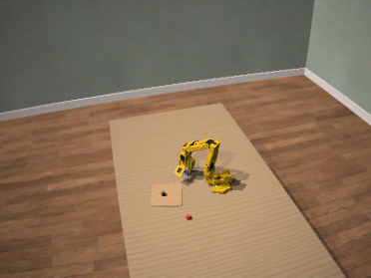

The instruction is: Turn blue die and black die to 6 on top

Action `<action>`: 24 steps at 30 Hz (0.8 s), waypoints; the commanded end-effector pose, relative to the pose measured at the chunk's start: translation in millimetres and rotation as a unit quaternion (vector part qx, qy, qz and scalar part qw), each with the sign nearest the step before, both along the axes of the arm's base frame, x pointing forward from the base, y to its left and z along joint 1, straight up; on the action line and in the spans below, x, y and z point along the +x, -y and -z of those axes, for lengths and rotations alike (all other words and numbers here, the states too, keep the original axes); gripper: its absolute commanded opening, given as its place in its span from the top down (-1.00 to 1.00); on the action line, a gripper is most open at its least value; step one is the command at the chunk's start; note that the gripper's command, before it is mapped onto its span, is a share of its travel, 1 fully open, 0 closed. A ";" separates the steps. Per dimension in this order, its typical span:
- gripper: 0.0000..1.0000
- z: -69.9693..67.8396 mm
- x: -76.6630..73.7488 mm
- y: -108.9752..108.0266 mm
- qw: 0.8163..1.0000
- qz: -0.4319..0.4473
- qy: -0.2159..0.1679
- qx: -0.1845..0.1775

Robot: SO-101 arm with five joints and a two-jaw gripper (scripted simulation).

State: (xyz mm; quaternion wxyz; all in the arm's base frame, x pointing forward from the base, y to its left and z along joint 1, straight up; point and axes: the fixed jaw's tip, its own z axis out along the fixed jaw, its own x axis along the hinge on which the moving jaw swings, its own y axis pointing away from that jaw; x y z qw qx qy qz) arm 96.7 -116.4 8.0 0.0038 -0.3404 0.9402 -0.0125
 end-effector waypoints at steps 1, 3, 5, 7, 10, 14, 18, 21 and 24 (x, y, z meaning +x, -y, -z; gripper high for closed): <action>0.47 -5.7 1.5 2.7 1.000 0.006 0.005 -0.005; 0.47 -10.1 1.9 3.2 1.000 0.006 0.005 -0.005; 0.47 -15.9 2.3 3.7 1.000 0.006 0.005 -0.005; 0.47 -22.7 2.5 4.0 1.000 0.006 0.005 -0.005; 0.47 -30.1 2.5 4.0 1.000 0.006 0.005 -0.005; 0.47 -41.3 2.0 3.4 1.000 0.006 0.005 -0.005; 0.47 -53.3 0.8 1.9 1.000 0.006 0.005 -0.005; 0.47 -58.6 0.0 0.9 1.000 0.006 0.005 -0.005; 0.47 -60.6 -0.3 0.5 1.000 0.006 0.005 -0.005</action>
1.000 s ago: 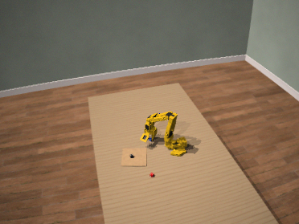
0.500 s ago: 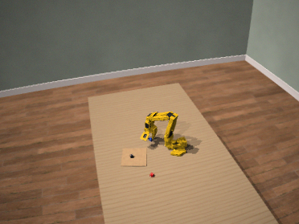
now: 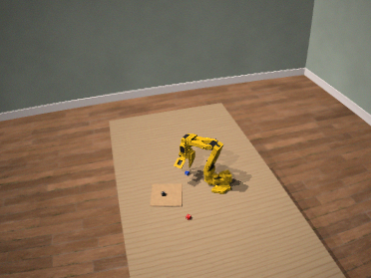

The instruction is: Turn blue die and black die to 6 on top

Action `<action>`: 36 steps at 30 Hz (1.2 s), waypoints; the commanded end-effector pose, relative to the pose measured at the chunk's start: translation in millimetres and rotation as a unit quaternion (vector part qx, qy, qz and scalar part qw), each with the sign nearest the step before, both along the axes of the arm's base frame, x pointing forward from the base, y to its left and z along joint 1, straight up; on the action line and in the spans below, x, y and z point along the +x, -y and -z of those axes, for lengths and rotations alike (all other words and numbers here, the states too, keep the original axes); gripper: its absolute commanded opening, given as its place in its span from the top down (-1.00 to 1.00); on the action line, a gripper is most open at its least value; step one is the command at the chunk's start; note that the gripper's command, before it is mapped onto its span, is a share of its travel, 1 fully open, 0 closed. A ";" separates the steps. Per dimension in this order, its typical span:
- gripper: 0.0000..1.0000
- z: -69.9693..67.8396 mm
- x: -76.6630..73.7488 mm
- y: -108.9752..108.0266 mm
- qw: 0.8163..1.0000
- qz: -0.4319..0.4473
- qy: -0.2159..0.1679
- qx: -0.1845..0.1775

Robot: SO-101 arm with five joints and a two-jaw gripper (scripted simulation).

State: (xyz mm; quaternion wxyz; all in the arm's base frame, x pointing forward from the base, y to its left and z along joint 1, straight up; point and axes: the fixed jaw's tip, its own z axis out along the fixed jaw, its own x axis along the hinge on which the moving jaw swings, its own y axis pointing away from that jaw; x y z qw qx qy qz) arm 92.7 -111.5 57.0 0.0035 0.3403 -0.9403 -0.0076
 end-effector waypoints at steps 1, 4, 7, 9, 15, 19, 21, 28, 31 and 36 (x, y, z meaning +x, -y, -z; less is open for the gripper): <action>0.47 -11.8 3.7 5.4 1.000 0.006 0.019 -0.022; 0.47 -11.8 3.6 5.4 1.000 0.006 0.019 -0.022; 0.47 -11.8 3.6 5.4 1.000 0.006 0.019 -0.022; 0.47 -11.8 3.6 5.4 1.000 0.006 0.019 -0.022; 0.47 -11.8 3.6 5.4 1.000 0.006 0.019 -0.022; 0.47 -11.8 3.6 5.4 1.000 0.006 0.019 -0.022; 0.47 -11.8 3.6 5.4 1.000 0.006 0.019 -0.022; 0.47 -17.1 5.0 7.0 0.999 0.006 0.033 -0.038; 0.47 -24.7 6.6 8.9 0.997 0.006 0.053 -0.062; 0.48 -43.3 9.2 12.1 0.988 0.006 0.099 -0.117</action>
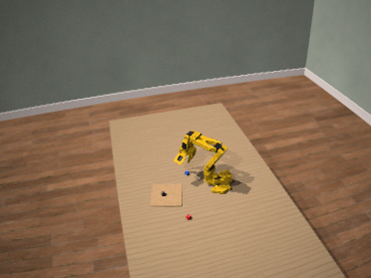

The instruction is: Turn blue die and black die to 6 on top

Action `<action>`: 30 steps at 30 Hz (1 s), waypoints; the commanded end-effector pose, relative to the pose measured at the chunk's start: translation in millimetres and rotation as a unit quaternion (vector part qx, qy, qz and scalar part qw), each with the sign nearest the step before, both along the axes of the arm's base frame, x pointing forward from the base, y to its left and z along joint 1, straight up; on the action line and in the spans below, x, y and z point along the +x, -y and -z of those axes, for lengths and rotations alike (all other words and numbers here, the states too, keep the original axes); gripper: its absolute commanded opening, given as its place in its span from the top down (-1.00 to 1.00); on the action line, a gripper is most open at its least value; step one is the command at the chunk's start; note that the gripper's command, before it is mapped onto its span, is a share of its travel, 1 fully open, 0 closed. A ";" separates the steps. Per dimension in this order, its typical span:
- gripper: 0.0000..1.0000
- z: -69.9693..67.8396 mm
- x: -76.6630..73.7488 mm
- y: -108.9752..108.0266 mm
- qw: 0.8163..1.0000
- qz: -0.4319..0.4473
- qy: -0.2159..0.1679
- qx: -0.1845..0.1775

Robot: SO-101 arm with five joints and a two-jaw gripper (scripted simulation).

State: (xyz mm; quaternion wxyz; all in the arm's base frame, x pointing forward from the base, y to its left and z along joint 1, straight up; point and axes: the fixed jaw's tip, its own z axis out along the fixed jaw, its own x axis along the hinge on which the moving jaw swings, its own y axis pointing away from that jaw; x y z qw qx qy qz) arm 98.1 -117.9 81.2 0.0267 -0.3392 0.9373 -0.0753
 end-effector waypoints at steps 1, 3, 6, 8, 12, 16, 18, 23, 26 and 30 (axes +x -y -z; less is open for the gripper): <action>0.48 -19.1 3.8 5.7 0.998 0.006 0.043 -0.050; 0.48 -23.1 4.2 6.1 0.997 0.006 0.053 -0.061; 0.49 -34.7 4.7 6.7 0.992 0.006 0.081 -0.095; 0.49 -41.1 4.7 6.7 0.989 0.006 0.097 -0.114; 0.49 -49.5 4.3 6.3 0.983 0.006 0.117 -0.138; 0.49 -51.8 4.2 6.2 0.982 0.006 0.123 -0.144; 0.49 -51.8 4.2 6.2 0.982 0.006 0.123 -0.144; 0.49 -51.8 4.2 6.2 0.982 0.007 0.123 -0.144; 0.49 -51.7 4.4 6.1 0.982 0.011 0.124 -0.142; 0.49 -51.5 4.9 6.0 0.982 0.024 0.125 -0.137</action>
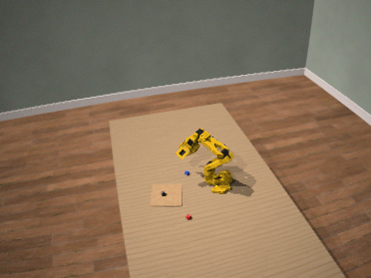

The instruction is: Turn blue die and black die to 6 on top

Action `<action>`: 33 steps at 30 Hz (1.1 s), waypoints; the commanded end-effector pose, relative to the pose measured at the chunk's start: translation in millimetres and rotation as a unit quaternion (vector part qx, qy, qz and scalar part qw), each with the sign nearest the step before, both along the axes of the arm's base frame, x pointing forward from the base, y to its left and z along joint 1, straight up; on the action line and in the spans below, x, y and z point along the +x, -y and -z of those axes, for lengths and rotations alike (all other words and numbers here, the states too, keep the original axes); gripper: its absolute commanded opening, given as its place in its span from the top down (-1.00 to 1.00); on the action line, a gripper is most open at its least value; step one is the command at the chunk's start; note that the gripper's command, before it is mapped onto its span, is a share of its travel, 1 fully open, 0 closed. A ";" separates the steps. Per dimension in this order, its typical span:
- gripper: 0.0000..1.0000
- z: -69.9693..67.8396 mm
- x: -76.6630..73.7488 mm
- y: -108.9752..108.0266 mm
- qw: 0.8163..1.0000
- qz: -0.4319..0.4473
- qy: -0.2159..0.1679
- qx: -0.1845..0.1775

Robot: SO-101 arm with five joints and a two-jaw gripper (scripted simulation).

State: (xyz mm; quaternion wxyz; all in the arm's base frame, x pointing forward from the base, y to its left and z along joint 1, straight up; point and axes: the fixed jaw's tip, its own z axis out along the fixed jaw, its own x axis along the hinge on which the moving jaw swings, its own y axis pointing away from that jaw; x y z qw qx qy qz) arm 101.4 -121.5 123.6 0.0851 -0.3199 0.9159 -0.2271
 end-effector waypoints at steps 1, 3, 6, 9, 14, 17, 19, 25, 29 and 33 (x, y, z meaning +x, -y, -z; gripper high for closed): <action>0.49 -9.0 1.7 2.4 1.000 0.017 0.020 -0.009; 0.49 -8.9 2.2 2.3 0.999 0.029 0.023 -0.003; 0.49 -8.8 2.5 2.3 0.999 0.035 0.025 0.001; 0.49 -8.4 3.5 2.1 0.998 0.059 0.032 0.014; 0.49 -7.5 5.9 1.9 0.992 0.114 0.045 0.043; 0.49 -6.8 7.6 1.8 0.984 0.154 0.055 0.064; 0.49 -6.3 9.0 1.8 0.978 0.184 0.061 0.079; 0.49 -5.1 11.9 1.9 0.960 0.248 0.073 0.109; 0.49 -3.8 15.1 2.1 0.935 0.316 0.084 0.138; 0.49 -2.2 18.3 2.6 0.904 0.384 0.093 0.165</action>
